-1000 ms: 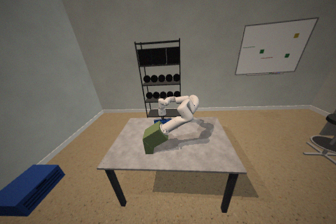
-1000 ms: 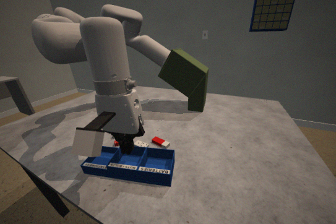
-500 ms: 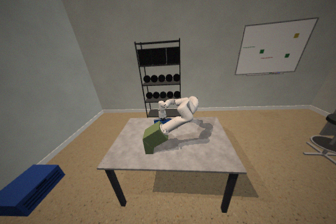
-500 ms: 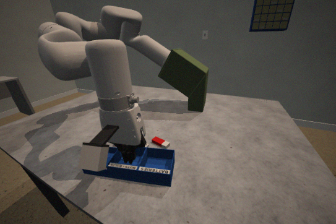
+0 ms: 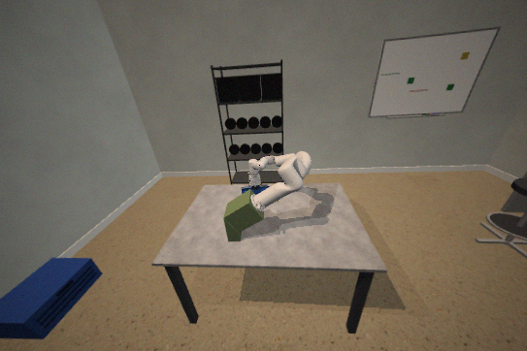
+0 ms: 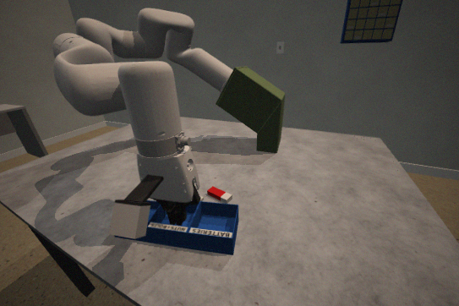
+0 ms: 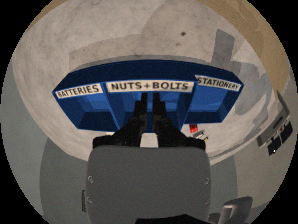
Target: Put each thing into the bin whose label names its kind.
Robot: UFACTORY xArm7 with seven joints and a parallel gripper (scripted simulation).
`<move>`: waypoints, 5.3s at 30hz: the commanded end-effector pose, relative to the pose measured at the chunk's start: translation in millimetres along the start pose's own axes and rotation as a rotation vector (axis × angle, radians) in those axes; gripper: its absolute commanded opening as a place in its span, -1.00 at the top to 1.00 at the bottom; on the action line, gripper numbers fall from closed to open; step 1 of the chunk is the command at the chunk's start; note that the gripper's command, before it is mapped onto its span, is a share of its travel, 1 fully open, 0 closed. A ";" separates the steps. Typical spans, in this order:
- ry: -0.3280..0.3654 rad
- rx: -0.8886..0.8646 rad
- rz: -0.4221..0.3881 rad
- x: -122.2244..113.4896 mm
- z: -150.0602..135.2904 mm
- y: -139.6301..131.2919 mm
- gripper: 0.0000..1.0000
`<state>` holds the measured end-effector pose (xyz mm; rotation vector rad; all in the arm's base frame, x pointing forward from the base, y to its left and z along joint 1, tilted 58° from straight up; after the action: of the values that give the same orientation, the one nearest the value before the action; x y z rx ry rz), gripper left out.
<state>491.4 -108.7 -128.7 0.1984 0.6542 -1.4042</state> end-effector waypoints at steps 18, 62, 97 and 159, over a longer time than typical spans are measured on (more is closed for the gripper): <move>0.002 0.000 0.005 -2.5 -0.6 1.4 0.85; 0.002 0.000 0.005 -51.9 -0.6 1.3 0.85; 0.002 0.000 0.004 -51.3 -84.2 10.7 0.85; 0.002 0.000 0.004 -2.5 -84.2 10.9 0.85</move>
<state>475.0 -65.3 -198.7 0.1983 0.6542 -1.4043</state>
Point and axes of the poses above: the point where the finger pads meet when closed, its own x axis out along the fingers, its own z axis across the jaws, y = z × x, the point moved 3 cm from there along -x, back along the fingers, and after that the axes turned 9 degrees about -x, right-handed, at the moved point
